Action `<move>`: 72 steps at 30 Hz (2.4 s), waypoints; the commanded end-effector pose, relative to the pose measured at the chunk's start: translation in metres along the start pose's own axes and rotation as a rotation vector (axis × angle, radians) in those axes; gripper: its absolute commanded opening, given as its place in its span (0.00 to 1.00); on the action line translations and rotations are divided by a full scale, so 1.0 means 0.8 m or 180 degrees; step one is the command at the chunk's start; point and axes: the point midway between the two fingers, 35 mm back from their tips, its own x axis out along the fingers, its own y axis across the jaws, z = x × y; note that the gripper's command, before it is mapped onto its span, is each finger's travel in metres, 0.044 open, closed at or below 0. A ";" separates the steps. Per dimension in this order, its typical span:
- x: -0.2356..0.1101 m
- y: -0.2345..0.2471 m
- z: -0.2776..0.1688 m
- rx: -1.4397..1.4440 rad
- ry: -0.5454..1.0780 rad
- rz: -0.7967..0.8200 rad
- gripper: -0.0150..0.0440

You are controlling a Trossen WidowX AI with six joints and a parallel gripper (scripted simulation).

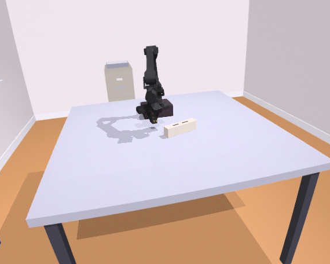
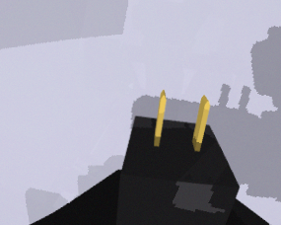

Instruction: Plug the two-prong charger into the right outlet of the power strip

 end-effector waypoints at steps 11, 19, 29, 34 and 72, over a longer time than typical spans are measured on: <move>0.010 0.028 0.001 -0.0159 -0.0045 -0.0015 0.25; 0.024 0.050 0.000 -0.0283 -0.0047 -0.0020 0.25; 0.041 0.076 -0.006 -0.0438 -0.0049 -0.0027 0.25; 0.050 0.088 -0.009 -0.0516 -0.0049 -0.0030 0.25; 0.048 0.107 0.047 -0.0568 -0.0064 -0.0031 0.25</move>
